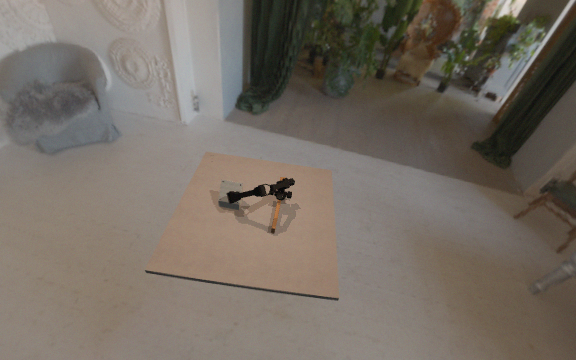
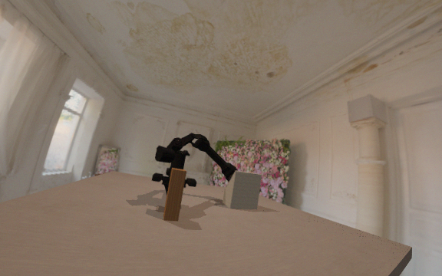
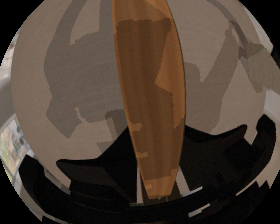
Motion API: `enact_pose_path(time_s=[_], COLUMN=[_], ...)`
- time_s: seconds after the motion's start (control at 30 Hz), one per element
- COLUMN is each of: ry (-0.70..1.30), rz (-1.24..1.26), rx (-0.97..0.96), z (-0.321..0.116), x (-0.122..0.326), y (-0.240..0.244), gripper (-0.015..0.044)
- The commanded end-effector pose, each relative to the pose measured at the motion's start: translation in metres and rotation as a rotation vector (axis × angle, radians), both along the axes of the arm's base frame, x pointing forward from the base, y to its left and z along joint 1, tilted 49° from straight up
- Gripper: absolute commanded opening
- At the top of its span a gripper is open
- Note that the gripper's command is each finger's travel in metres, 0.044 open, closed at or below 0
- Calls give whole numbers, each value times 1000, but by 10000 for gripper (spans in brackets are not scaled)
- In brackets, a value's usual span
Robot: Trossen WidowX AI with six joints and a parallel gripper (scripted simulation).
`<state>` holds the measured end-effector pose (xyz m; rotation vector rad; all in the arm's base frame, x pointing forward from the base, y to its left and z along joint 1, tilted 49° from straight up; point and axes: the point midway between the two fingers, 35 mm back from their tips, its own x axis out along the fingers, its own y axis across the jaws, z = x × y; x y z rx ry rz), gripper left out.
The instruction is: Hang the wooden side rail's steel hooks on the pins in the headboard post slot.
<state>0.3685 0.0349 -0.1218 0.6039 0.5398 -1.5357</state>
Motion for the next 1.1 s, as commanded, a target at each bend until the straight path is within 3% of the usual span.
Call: enact_pose_path(time_s=[0.0,0.5,0.73,1.07], ry=[0,-1,-1,0], rz=[0,3,5,5], rx=[0,6,9,7], z=[0,15,27,49], x=[0,1,1,1], y=[0,17,30,10], gripper=[53,440,440,440])
